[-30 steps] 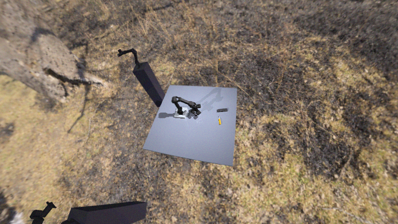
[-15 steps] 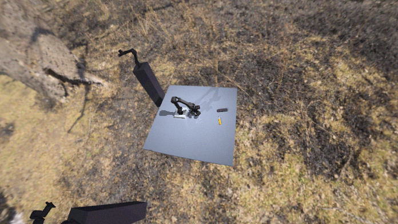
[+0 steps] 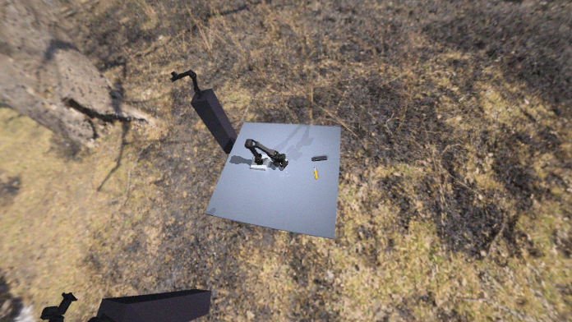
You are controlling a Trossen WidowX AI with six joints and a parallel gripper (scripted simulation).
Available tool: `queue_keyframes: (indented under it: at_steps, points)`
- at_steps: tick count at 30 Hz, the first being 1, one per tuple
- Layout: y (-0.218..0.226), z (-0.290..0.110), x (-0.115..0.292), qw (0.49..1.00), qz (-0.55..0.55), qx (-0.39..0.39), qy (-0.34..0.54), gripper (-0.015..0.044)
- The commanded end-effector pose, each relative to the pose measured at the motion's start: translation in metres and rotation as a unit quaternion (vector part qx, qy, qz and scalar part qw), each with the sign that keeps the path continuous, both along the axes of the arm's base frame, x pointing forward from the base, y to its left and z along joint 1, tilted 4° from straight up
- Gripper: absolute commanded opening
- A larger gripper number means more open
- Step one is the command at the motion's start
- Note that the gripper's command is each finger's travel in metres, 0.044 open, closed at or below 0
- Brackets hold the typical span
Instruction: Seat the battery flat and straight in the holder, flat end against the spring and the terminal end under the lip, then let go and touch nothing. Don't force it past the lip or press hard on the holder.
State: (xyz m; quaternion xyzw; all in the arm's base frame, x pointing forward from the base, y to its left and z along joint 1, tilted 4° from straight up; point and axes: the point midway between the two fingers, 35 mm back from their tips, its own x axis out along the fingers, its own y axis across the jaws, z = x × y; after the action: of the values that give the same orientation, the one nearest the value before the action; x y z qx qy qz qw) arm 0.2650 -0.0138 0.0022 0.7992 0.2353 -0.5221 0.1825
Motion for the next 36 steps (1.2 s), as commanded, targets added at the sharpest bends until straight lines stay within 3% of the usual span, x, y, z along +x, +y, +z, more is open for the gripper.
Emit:
queue_keyframes:
  at_steps: [1,36]
  points:
    - [0.0,-0.003,-0.004,1.0,0.005,0.011,-0.015,0.0081]
    - [-0.013,-0.006,-0.023,0.999,0.003,0.012,-0.03,0.0081]
